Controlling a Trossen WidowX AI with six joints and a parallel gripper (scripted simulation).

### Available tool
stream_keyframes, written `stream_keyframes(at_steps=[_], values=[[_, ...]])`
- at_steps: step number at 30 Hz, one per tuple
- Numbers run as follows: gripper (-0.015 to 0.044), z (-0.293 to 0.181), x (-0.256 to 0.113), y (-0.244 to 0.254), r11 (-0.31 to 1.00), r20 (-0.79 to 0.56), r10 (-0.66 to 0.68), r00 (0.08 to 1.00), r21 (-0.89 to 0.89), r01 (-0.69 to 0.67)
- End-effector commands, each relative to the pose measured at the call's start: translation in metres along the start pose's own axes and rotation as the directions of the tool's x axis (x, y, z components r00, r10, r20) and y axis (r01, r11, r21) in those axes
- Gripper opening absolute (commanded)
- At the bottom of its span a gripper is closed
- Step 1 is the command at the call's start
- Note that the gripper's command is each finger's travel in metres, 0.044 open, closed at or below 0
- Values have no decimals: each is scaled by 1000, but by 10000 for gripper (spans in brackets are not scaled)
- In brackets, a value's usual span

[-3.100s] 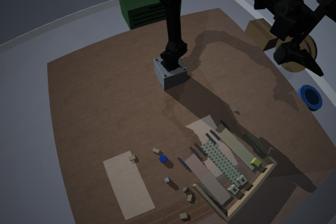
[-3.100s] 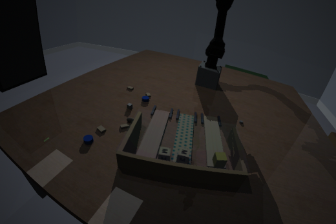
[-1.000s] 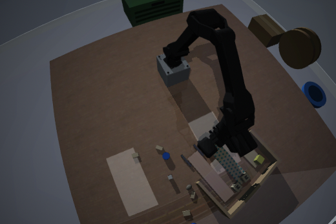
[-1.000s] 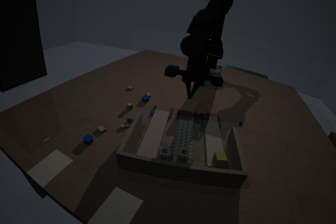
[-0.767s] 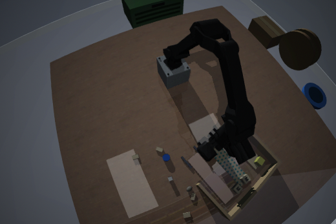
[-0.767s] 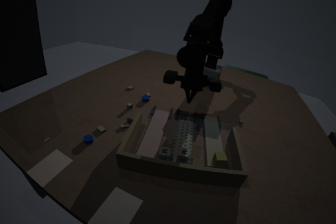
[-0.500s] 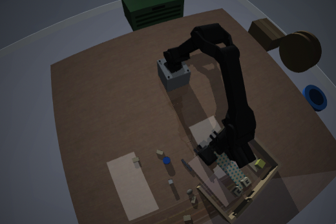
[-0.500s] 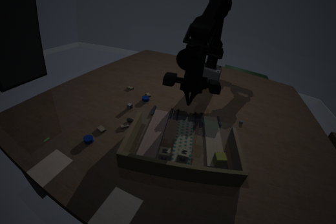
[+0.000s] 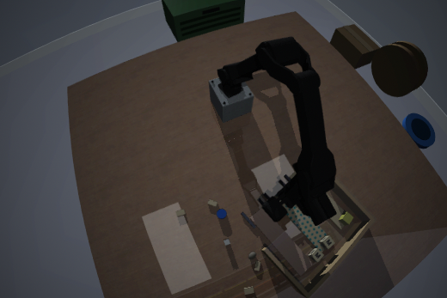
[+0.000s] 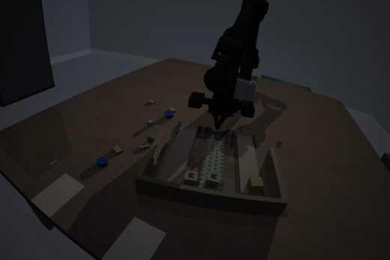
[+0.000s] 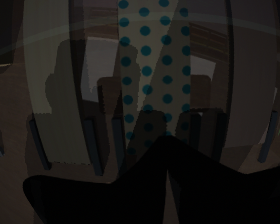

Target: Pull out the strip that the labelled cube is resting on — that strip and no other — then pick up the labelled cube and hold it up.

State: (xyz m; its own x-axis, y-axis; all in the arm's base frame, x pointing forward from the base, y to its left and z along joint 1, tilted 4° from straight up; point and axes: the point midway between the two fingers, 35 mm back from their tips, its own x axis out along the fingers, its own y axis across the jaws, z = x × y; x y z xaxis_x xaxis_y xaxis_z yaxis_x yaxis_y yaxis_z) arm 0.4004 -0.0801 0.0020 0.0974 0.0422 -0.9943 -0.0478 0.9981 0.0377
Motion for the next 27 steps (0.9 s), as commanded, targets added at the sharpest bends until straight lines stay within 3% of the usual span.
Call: stream_keyframes(at_steps=[1,27], values=[[0,-2,8,0,1000,-5,-2,1000,0,2],[0,-5,36,4,1000,-5,-1,1000,0,1]])
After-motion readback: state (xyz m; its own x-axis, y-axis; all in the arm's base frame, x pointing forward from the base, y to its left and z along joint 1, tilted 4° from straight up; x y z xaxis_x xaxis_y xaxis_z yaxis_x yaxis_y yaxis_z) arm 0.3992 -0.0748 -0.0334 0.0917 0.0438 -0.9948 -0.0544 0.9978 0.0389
